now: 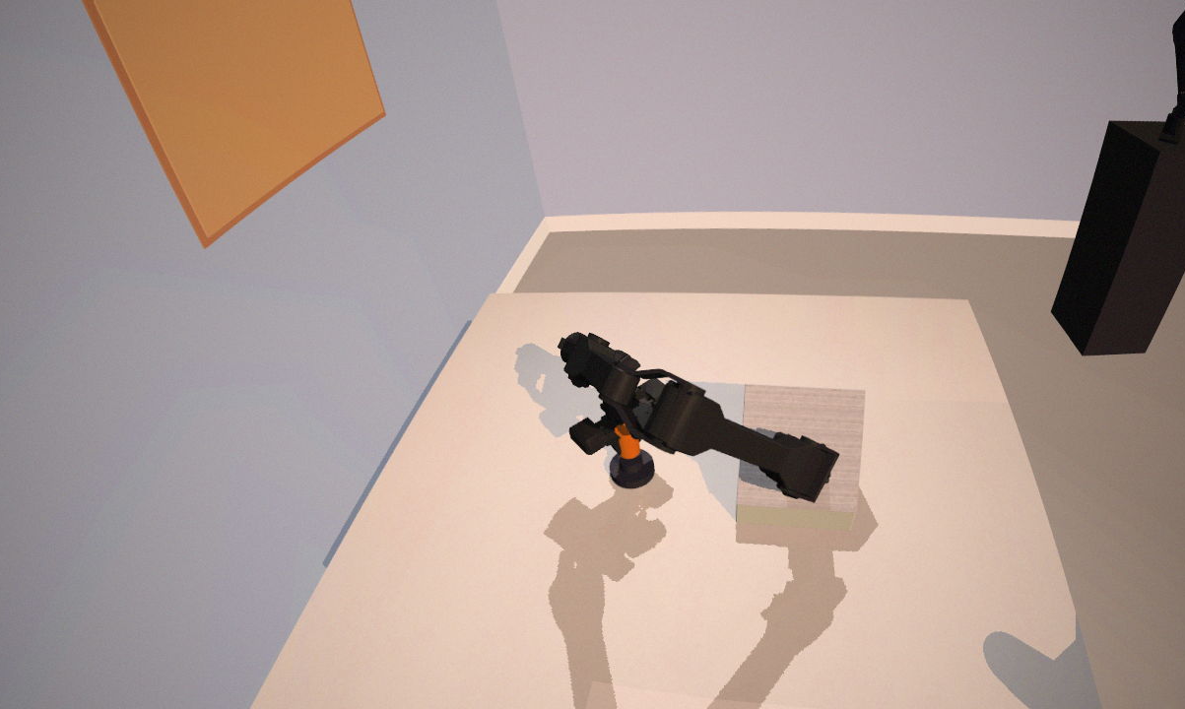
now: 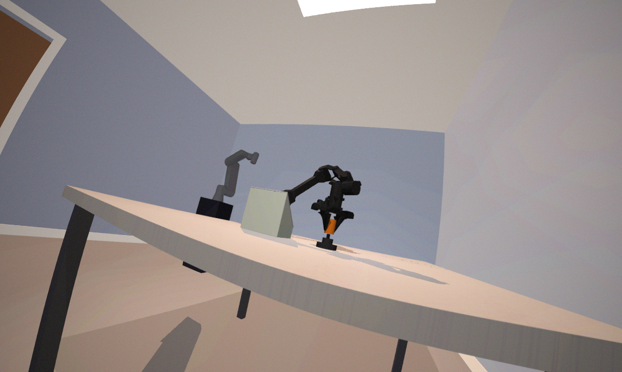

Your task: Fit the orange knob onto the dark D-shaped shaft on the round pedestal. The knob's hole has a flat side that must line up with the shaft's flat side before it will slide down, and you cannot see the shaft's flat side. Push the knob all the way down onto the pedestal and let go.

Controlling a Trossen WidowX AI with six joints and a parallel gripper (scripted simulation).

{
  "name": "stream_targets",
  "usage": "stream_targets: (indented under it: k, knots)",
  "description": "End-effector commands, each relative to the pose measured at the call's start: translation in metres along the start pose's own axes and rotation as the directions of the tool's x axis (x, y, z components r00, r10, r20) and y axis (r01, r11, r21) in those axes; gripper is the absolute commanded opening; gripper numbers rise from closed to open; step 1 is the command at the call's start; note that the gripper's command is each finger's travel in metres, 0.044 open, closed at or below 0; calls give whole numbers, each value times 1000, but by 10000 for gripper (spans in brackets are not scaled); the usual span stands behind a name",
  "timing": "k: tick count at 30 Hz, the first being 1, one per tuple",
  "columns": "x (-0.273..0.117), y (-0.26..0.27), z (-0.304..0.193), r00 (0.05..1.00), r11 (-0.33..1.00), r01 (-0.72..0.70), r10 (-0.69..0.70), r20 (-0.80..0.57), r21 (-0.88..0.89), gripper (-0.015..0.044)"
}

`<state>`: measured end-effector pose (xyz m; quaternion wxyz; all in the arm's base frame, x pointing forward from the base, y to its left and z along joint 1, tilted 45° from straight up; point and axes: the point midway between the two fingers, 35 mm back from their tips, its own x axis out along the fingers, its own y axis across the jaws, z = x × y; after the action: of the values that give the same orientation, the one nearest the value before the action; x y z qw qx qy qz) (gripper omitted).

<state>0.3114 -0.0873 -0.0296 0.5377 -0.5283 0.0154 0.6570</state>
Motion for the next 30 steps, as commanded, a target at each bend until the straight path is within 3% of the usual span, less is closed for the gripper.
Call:
stream_targets:
  k: [1,30]
  knots:
    - [-1,0,-2,1000,1000,2,-2,-5,-8,0]
    - [-3,-2,-3,1000,999,2,-2,-5,45,0]
